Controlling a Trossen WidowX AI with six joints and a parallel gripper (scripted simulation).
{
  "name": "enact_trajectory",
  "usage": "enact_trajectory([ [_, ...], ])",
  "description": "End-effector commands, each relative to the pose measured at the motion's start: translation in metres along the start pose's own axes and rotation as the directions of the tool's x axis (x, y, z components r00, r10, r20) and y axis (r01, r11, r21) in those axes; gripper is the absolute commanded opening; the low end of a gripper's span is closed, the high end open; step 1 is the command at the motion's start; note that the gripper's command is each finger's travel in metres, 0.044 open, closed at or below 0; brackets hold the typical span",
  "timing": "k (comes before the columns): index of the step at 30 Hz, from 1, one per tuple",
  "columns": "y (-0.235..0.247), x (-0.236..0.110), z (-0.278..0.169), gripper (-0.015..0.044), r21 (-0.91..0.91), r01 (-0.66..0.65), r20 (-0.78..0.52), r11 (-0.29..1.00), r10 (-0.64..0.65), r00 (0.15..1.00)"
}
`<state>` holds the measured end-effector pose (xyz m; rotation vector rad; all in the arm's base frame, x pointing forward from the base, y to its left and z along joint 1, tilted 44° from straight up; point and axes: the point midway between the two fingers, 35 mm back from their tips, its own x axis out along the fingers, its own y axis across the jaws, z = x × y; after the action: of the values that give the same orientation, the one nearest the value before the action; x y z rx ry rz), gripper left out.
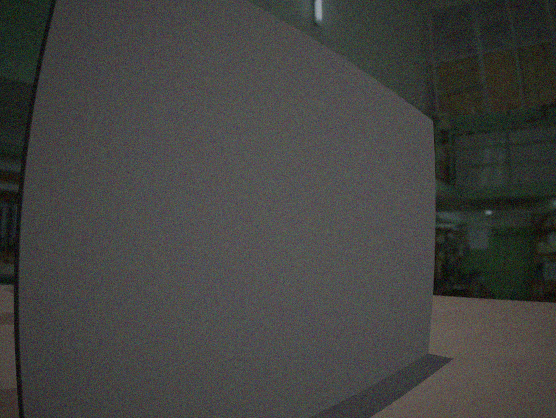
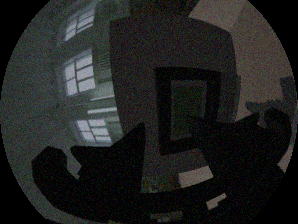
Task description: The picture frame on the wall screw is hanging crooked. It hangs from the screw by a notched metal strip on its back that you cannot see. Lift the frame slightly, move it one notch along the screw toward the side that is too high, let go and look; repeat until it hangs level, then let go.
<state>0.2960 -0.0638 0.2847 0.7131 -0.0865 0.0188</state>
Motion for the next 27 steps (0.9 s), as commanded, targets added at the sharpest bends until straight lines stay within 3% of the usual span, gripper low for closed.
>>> enact_trajectory([
  [1, -0.003, -0.034, -0.006, 0.0260, -0.060, 0.002, -0.010, 0.998, -0.002, 1.000],
  [8, -0.004, -0.052, -0.011, 0.0260, -0.096, 0.001, -0.012, 0.995, -0.002, 1.000],
  [12, 0.017, -0.050, -0.011, 0.0260, -0.123, -0.003, -0.001, 0.992, 0.003, 1.000],
  [20, 0.055, -0.080, -0.023, 0.0260, -0.239, 0.001, -0.015, 0.971, -0.005, 1.000],
  [27, 0.056, -0.081, -0.023, 0.0260, -0.239, 0.000, -0.015, 0.971, -0.004, 1.000],
])
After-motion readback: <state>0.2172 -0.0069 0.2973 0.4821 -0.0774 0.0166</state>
